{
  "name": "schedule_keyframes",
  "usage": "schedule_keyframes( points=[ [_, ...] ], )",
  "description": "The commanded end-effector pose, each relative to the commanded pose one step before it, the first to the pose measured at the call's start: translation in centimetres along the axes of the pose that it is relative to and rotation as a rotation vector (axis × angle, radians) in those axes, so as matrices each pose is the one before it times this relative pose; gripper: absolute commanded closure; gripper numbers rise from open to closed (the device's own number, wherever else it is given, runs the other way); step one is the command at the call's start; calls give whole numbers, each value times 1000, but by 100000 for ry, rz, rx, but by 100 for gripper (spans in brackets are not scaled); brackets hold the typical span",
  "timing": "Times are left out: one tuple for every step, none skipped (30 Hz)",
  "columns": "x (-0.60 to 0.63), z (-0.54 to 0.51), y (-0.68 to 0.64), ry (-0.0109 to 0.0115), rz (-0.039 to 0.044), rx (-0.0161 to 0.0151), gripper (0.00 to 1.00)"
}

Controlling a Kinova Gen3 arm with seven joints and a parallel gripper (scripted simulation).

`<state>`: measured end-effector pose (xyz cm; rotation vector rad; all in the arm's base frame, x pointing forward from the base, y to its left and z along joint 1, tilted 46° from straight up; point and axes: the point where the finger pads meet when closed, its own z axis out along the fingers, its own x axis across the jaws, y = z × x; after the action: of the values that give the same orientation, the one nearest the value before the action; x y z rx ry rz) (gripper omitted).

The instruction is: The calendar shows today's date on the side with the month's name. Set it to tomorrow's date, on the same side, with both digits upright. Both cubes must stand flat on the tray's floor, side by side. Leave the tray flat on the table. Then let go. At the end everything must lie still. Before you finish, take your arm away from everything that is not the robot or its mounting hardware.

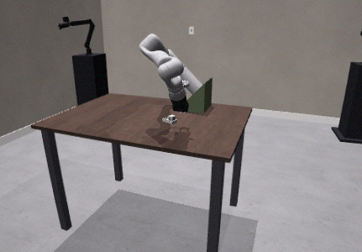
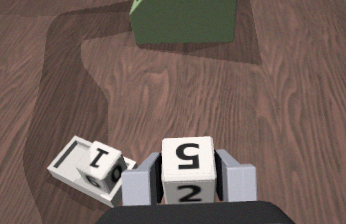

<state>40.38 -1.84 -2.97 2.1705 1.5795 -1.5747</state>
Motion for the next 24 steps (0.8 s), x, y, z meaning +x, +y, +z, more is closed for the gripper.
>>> schedule_keyframes(
  points=[
    [370, 544, 440, 187, 154, 2832, 43],
    [-1, 6, -12, 47, -74, 961, 43],
    [-2, 6, -13, 48, -75, 876, 43],
    [-2, 6, -14, 47, -73, 784, 43],
    [-2, 6, -13, 44, -69, 687, 43],
    [-2, 6, -12, 40, -62, 588, 43],
    [-2, 5, -11, 34, -54, 488, 43],
    [-2, 4, -9, 28, -45, 391, 43],
    [-1, 3, -7, 22, -35, 297, 43],
    [-1, 2, -5, 16, -25, 211, 43],
    [0, 0, 0, 0, 0, 0, 43],
    [0, 0, 0, 0, 0, 0, 43],
    [-1, 2, -3, 10, -17, 136, 43],
    [0, 1, -2, 6, -9, 74, 43],
    [0, 0, -1, 2, -4, 29, 43],
    [0, 0, 0, 0, -1, 4, 43],
    [0, 0, 0, 0, 0, 0, 43],
    [0, 0, 0, 0, 0, 0, 43],
    [0, 0, 0, 0, 0, 0, 43],
    [0, 0, 0, 0, 0, 0, 43],
    [0, 0, 0, 0, 0, 0, 43],
    [0, 0, 0, 0, 0, 0, 43],
    [0, 0, 0, 0, 0, 0, 43],
    [0, 0, 0, 0, 0, 0, 43]
  ],
)
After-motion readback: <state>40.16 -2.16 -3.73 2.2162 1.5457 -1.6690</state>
